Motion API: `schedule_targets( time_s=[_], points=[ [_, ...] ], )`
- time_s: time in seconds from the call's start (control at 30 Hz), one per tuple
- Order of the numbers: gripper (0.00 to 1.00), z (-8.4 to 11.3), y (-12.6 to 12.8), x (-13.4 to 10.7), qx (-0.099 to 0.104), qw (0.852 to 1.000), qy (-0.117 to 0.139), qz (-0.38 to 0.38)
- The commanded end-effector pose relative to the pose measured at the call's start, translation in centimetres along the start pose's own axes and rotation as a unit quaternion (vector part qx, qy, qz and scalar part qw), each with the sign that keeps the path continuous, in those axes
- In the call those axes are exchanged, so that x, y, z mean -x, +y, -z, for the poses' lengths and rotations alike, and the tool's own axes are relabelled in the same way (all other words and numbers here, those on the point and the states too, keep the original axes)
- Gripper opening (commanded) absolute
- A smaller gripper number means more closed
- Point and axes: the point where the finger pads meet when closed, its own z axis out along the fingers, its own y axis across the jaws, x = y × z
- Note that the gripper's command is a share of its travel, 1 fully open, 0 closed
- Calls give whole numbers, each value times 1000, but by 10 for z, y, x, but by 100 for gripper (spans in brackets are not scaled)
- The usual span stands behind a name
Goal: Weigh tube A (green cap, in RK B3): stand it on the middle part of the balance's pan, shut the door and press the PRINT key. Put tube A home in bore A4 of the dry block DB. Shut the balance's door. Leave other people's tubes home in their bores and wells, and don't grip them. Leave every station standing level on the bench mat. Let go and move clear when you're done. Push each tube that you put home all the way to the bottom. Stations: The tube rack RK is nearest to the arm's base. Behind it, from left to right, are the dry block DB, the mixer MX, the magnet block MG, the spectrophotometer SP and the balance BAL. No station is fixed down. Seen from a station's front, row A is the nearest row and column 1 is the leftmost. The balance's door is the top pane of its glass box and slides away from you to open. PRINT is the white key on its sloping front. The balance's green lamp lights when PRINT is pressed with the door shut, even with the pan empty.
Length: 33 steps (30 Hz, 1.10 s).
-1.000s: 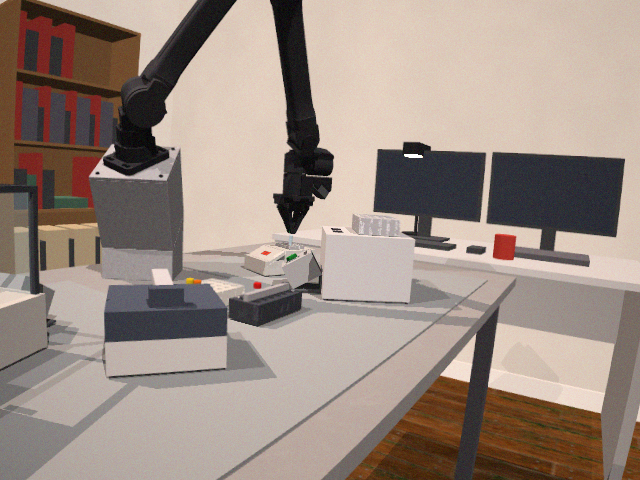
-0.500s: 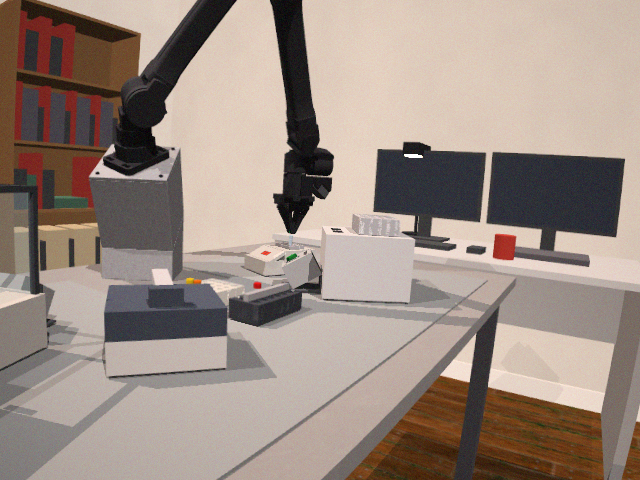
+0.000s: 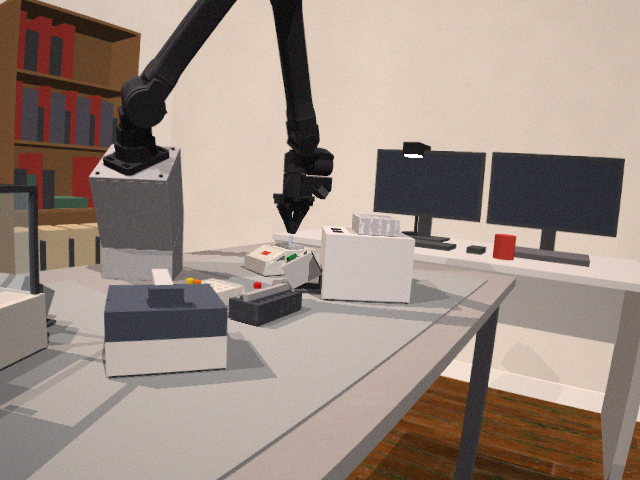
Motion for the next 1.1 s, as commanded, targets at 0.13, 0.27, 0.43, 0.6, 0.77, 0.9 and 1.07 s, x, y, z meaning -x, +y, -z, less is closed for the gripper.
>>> schedule_targets(
  time_s=[0.13, 0.27, 0.43, 0.6, 0.77, 0.9, 1.07],
  points=[
    [9, -9, -9, 0, -4, 1000, 7, -7],
    [9, -9, -9, 0, -4, 1000, 7, -8],
    [9, -10, -8, -1, -4, 1000, 8, -10],
    [9, -10, -8, -3, -4, 1000, 9, -10],
    [9, -11, -7, -5, -4, 1000, 10, -9],
    [9, -11, -7, -6, -4, 1000, 10, -8],
    [9, -10, -8, -4, -4, 1000, 9, -7]
  ],
)
